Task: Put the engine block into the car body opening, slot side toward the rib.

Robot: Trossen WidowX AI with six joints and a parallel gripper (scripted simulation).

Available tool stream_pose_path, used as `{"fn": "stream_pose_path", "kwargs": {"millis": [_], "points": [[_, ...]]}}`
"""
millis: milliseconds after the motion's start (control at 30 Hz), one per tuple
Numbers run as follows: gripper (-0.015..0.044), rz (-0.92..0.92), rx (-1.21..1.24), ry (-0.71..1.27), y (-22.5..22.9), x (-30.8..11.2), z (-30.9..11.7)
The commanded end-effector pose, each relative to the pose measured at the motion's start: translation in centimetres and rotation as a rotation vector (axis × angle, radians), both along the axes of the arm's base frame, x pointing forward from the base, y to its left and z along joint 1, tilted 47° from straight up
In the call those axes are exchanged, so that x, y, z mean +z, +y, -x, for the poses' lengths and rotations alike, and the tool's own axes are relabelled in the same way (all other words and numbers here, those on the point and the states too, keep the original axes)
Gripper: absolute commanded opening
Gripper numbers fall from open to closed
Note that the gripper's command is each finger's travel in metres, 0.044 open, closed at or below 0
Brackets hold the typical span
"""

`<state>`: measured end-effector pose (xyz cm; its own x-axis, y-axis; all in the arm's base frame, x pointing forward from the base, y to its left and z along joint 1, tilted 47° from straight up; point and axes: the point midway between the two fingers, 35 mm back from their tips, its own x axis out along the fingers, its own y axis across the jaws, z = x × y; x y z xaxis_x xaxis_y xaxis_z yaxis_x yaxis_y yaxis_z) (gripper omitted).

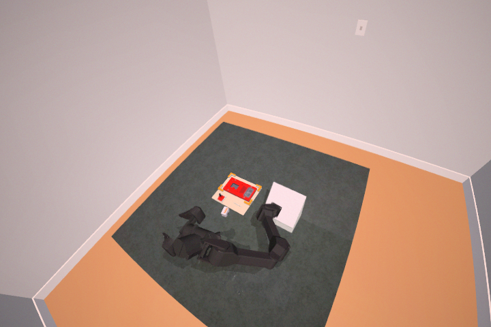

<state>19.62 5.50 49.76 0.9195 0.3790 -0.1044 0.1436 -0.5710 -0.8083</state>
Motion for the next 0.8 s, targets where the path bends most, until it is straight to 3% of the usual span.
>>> {"fn": "stream_pose_path", "kwargs": {"millis": [0,767], "points": [[0.0440,-0.073,-0.014,0.114,-0.1,-2.1,-2.2],[0.0440,-0.511,-0.087,0.685,0.6,-12.7,-8.8]]}}
